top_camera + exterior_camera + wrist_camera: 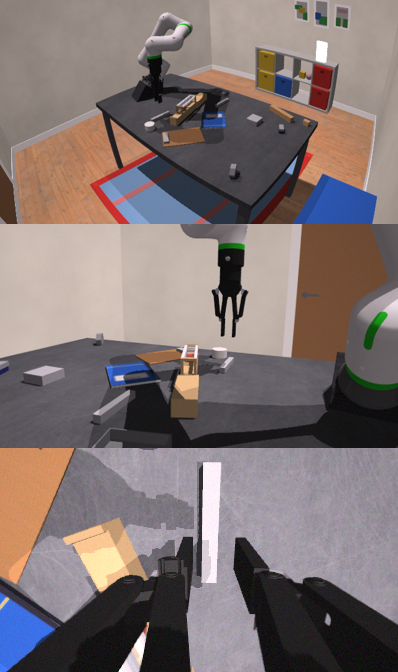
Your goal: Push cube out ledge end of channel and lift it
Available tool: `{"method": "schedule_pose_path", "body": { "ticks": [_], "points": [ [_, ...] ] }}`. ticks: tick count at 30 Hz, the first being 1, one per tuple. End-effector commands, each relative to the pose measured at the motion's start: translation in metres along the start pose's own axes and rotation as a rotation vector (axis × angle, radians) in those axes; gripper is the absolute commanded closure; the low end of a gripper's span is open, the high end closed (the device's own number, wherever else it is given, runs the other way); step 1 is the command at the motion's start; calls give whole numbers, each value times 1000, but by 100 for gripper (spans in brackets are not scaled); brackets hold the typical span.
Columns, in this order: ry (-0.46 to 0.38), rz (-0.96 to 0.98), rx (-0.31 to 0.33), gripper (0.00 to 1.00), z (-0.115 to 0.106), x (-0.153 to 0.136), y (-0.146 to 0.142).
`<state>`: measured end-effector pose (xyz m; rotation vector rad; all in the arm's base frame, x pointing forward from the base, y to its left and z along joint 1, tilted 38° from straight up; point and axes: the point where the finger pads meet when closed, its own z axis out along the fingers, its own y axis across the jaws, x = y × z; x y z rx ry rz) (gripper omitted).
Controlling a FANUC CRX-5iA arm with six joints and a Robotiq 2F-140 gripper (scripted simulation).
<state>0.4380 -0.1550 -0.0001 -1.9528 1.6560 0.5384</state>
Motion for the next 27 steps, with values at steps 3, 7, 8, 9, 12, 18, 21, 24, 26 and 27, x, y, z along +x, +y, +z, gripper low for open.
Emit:
{"method": "schedule_pose_path", "body": {
  "ticks": [3, 7, 8, 9, 12, 18, 21, 24, 26, 27],
  "points": [
    [2, -1, 1, 70, 2, 0, 0],
    [2, -1, 1, 70, 19, 1, 0],
    [2, -1, 1, 70, 25, 1, 0],
    [2, -1, 1, 70, 32, 1, 0],
    [2, -1, 1, 70, 54, 1, 0],
    [2, -1, 1, 70, 78, 1, 0],
    [2, -1, 1, 70, 86, 1, 0],
    [2, -1, 1, 70, 88, 1, 0],
    [2, -1, 1, 70, 88, 1, 0],
    [2, -1, 1, 70, 89, 1, 0]
  ]
}}
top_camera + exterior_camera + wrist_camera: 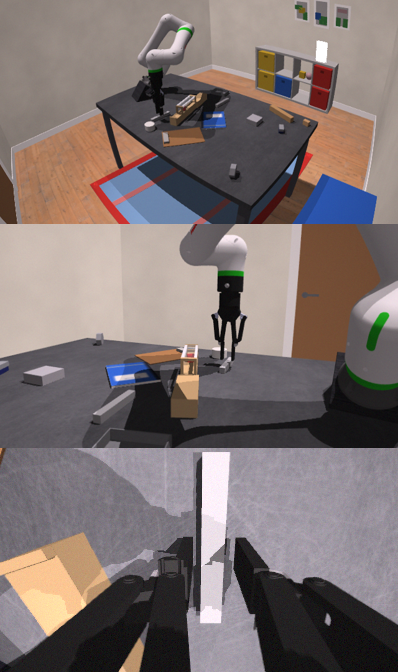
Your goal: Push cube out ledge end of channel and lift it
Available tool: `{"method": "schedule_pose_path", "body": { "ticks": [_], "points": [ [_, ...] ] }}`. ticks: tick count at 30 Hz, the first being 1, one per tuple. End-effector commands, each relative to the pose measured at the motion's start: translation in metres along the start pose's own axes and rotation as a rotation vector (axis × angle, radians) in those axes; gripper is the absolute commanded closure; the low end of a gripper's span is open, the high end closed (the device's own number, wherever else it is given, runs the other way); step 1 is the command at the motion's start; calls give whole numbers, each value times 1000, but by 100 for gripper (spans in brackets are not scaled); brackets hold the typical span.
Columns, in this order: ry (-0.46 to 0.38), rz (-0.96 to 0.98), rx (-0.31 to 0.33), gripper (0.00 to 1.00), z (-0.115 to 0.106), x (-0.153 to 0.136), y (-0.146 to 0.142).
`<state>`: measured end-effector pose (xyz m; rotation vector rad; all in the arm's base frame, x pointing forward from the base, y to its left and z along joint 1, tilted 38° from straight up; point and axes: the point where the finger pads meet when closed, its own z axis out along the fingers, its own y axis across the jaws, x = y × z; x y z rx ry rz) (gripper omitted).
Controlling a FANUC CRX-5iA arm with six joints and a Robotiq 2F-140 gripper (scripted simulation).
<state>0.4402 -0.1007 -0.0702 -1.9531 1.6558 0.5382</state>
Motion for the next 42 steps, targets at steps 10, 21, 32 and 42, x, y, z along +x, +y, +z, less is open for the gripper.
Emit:
{"method": "schedule_pose_path", "body": {
  "ticks": [10, 21, 32, 42],
  "points": [
    [2, 0, 1, 70, 15, 1, 0],
    [2, 0, 1, 70, 24, 1, 0],
    [2, 0, 1, 70, 24, 1, 0],
    [2, 0, 1, 70, 24, 1, 0]
  ]
}}
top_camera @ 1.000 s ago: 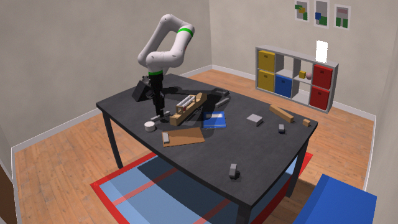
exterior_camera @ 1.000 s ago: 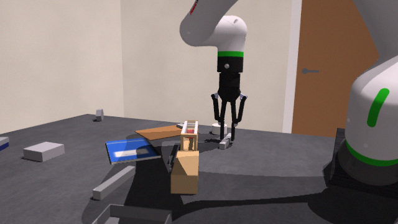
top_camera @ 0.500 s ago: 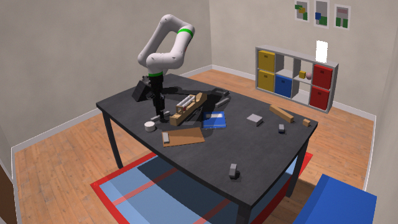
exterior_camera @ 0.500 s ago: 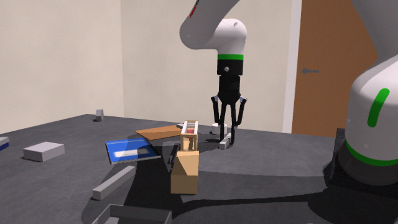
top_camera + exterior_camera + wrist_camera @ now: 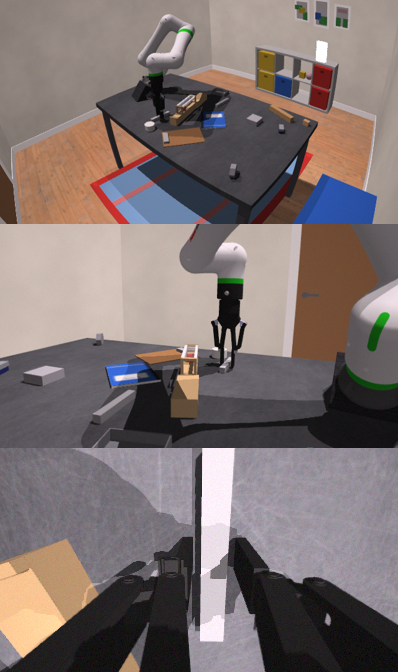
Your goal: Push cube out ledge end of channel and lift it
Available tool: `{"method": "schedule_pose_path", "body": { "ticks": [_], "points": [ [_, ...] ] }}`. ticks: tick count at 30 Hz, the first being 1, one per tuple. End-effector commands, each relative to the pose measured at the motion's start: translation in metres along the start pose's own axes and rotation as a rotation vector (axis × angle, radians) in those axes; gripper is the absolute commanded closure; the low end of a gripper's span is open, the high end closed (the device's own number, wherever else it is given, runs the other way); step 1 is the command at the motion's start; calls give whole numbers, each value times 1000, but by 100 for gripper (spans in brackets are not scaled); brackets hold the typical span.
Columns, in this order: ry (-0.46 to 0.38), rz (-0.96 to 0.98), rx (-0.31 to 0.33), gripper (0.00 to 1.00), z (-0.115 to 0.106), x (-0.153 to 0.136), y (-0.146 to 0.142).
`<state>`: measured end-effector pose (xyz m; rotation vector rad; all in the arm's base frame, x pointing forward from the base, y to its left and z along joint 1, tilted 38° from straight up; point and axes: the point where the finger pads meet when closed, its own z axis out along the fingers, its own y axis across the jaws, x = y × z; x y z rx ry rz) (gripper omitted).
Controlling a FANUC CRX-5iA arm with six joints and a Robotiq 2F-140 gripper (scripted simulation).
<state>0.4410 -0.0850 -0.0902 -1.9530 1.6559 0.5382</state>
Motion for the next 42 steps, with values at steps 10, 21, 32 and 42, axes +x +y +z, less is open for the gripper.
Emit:
{"method": "schedule_pose_path", "body": {
  "ticks": [10, 21, 32, 42],
  "points": [
    [2, 0, 1, 70, -1, 1, 0],
    [2, 0, 1, 90, -1, 1, 0],
    [2, 0, 1, 90, -1, 1, 0],
    [2, 0, 1, 90, -1, 1, 0]
  ]
}}
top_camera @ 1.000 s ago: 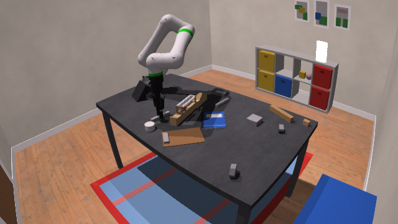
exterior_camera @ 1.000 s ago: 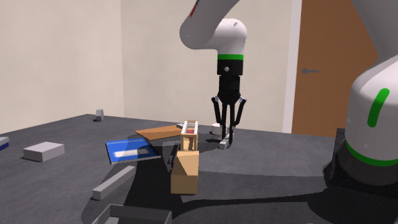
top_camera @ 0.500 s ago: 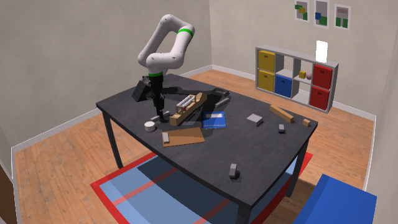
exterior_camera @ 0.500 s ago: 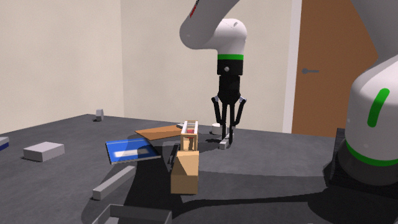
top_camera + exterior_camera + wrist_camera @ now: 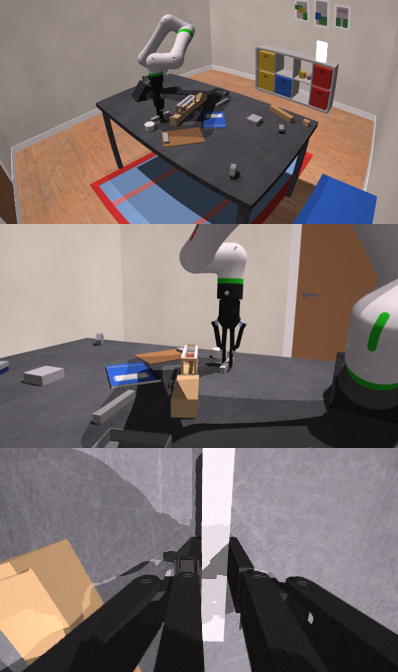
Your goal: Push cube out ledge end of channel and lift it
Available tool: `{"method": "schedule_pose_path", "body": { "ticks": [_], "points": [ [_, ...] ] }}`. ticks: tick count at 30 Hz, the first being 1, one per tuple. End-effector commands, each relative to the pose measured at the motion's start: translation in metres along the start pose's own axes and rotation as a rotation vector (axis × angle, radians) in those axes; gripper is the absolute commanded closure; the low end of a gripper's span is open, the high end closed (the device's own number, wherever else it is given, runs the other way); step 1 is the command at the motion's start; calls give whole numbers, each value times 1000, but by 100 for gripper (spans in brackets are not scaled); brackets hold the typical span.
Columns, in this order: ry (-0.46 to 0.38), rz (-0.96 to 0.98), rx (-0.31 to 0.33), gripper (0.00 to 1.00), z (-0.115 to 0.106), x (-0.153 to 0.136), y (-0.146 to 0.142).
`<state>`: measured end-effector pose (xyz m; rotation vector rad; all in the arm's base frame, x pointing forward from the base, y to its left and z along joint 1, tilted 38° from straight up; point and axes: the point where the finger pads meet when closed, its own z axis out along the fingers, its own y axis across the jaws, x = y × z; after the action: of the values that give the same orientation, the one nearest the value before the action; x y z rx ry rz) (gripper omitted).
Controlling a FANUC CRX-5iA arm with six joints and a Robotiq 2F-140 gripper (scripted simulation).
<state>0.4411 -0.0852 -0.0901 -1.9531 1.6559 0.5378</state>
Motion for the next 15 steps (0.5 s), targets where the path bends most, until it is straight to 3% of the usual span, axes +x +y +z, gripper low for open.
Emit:
{"method": "schedule_pose_path", "body": {
  "ticks": [1, 8, 15],
  "points": [
    [1, 0, 1, 90, -1, 0, 0],
    [1, 0, 1, 90, -10, 0, 0],
    [1, 0, 1, 90, -82, 0, 0]
  ]
}}
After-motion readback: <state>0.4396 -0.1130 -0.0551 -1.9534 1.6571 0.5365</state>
